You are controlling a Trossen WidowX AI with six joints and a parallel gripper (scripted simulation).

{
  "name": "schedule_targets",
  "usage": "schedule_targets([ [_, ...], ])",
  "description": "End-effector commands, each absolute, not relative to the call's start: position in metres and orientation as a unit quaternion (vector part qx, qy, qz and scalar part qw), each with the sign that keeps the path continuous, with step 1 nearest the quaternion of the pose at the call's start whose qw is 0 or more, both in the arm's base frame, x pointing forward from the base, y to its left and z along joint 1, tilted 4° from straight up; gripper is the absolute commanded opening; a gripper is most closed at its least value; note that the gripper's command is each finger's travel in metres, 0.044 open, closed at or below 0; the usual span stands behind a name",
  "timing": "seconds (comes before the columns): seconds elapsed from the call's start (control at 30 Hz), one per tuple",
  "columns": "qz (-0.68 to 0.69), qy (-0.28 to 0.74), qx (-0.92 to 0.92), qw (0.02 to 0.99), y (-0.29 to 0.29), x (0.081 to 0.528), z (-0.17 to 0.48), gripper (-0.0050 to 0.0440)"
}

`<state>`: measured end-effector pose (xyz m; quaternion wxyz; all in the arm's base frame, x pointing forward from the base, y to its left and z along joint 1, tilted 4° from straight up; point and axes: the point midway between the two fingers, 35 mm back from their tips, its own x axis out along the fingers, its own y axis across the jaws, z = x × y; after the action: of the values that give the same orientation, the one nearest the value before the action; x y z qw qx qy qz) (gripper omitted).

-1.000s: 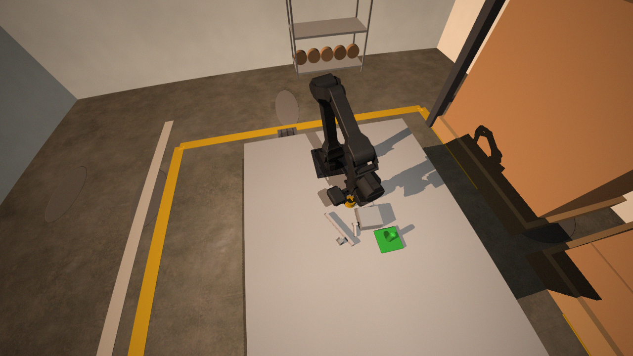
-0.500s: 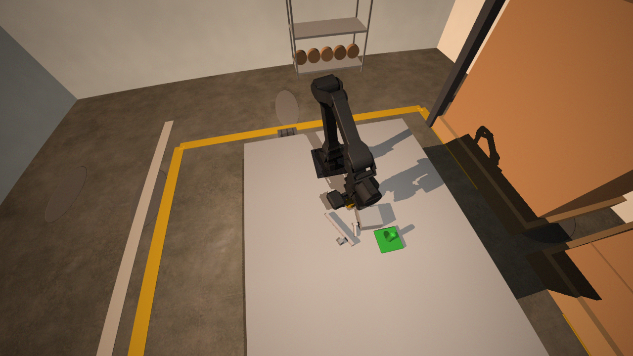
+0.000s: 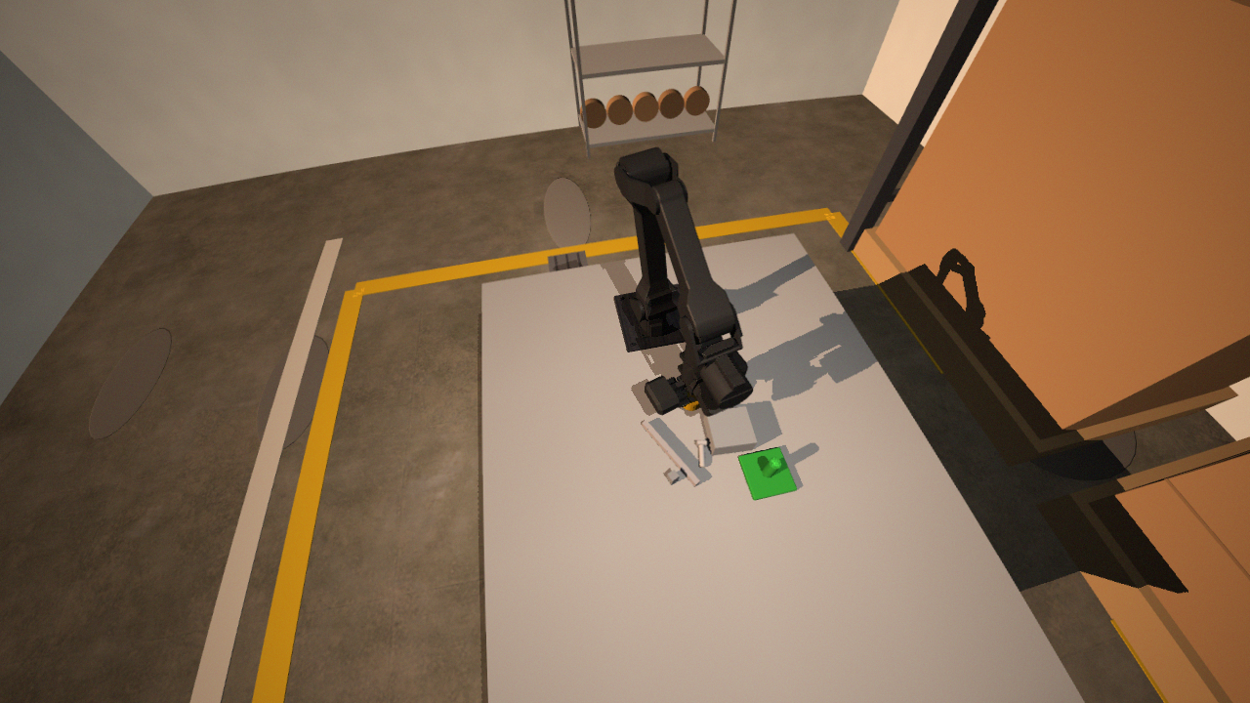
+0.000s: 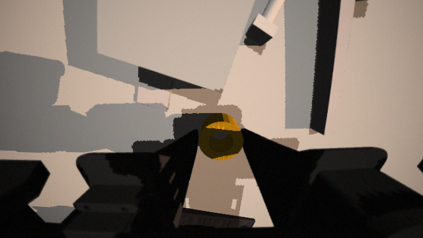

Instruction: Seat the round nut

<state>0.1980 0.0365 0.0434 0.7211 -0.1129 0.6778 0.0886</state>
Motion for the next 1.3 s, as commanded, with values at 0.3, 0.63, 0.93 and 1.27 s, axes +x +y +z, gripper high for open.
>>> schedule_targets([
  [0.3, 0.089, 0.674, -0.116, 0.724, 0.036, 0.2, 0.046, 0.0107],
  [0.63, 0.09, 0.673, -0.113, 0.726, 0.039, 0.202, 0.064, -0.0002],
  [0.93, 0.091, 0.672, -0.11, 0.727, 0.042, 0.202, 0.087, -0.0005],
  [1.27, 0.091, 0.672, -0.111, 0.726, 0.043, 0.201, 0.116, -0.005],
])
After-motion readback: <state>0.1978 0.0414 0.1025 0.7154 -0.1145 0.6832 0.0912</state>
